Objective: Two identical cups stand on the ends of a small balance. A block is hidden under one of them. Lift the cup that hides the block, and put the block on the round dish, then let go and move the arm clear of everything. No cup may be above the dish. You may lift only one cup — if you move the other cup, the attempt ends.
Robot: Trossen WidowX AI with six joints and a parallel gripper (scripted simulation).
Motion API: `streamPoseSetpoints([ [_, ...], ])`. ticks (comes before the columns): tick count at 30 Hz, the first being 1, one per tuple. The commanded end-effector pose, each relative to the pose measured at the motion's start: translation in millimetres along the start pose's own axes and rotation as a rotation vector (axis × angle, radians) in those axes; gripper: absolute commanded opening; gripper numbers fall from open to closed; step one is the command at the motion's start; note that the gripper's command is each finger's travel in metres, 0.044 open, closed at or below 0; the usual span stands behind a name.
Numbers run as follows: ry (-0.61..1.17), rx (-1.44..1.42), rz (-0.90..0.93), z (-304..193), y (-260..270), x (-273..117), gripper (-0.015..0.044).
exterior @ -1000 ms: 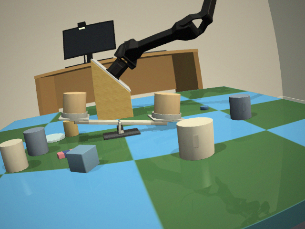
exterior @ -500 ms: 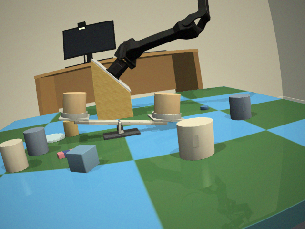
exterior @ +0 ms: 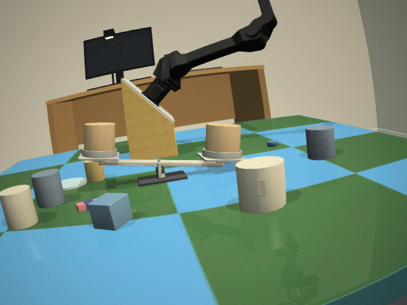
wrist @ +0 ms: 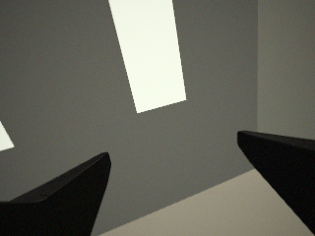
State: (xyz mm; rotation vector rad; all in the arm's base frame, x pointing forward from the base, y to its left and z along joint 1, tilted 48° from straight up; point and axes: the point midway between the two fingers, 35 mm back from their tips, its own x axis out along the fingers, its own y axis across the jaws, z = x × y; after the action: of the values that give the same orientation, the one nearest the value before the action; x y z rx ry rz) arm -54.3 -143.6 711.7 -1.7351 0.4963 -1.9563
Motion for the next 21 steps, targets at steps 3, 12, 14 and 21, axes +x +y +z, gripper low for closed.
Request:
streamPoseSetpoints([
  [3,0.018,0.108,0.165,-17.1,57.2,2.0,0.0440],
  [12,0.029,0.267,0.373,-22.9,129.2,-6.1,0.0440],
  [14,0.027,0.299,0.420,-22.2,145.4,-9.3,0.0440],
  [21,0.032,0.398,0.575,-17.1,199.3,-24.5,0.0440],
])
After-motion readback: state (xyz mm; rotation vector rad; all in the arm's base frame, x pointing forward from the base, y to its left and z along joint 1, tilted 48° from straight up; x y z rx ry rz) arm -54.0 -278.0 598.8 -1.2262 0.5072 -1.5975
